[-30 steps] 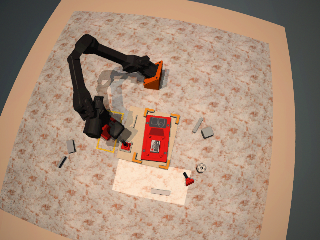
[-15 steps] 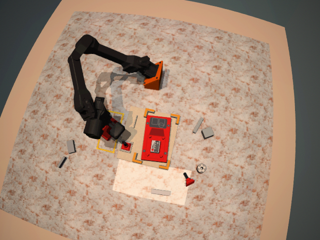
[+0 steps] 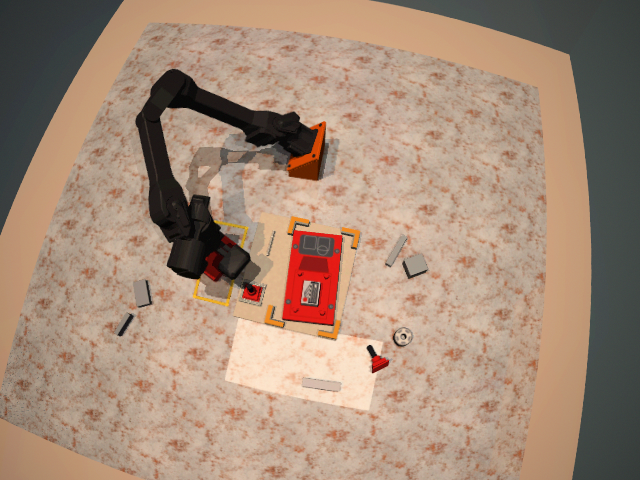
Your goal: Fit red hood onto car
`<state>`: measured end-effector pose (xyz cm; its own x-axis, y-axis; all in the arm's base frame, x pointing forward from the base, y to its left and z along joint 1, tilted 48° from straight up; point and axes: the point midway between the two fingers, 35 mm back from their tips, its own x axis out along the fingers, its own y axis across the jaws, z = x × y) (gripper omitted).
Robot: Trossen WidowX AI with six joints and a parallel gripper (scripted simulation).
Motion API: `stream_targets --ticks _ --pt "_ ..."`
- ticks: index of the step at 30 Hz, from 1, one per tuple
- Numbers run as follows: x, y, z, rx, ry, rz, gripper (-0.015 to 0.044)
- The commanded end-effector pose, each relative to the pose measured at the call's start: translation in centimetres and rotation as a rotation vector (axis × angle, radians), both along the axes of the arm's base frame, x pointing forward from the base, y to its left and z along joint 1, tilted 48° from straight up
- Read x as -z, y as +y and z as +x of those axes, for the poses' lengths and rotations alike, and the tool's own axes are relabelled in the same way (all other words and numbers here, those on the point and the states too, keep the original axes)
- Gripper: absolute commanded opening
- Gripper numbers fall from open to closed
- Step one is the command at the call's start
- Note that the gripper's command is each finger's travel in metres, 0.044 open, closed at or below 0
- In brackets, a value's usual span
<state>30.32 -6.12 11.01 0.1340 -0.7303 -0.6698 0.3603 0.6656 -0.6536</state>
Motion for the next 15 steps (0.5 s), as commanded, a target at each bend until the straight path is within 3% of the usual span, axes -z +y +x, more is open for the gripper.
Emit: stream_targets --ticks 1,15 --pt "0.13 -0.17 0.00 -0.003 0.002 -0.004 0.0440" --pt "0.59 -0.69 0.08 -0.003 0.002 -0.005 0.0440"
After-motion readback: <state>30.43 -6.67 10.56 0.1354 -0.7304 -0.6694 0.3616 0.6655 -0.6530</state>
